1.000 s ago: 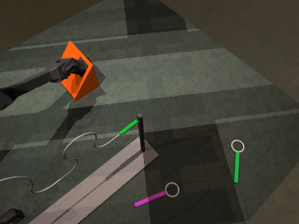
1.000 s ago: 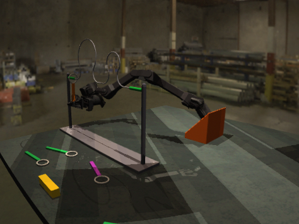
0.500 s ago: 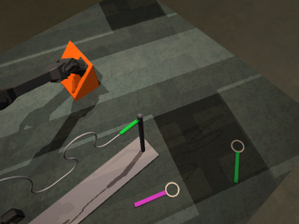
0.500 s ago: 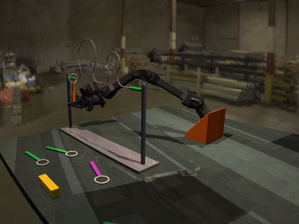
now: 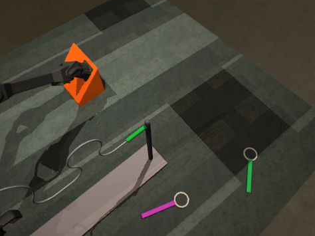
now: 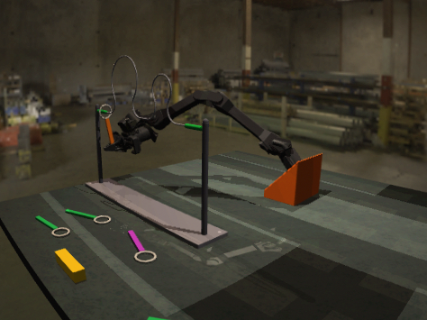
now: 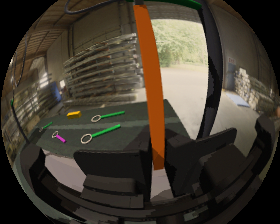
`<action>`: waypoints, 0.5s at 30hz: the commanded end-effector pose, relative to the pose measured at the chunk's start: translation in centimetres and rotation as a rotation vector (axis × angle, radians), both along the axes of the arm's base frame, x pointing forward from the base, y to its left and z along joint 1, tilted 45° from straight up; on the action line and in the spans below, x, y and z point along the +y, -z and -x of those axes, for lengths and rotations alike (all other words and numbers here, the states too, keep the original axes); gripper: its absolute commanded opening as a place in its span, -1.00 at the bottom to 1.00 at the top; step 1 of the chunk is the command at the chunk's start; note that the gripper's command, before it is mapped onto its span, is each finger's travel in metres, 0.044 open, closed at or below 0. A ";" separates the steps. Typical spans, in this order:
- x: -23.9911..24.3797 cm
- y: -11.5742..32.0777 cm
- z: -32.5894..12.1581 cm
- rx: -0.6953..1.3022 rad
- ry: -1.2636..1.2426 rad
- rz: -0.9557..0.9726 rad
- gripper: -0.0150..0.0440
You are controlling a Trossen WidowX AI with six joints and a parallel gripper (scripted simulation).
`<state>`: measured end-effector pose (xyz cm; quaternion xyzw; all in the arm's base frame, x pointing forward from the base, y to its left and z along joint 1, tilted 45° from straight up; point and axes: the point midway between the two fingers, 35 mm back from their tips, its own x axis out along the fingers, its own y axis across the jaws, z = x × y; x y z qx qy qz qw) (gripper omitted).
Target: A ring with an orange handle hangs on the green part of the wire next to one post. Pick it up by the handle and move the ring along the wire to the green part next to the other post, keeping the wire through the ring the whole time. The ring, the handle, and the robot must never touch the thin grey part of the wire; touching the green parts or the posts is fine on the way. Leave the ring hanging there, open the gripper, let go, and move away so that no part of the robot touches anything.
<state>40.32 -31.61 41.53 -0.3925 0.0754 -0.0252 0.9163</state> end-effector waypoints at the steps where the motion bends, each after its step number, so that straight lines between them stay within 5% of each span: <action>1: 0.5 0.4 0.9 0.057 0.050 0.001 -1.00; 15: 2.1 0.9 3.6 0.214 0.205 -0.018 -1.00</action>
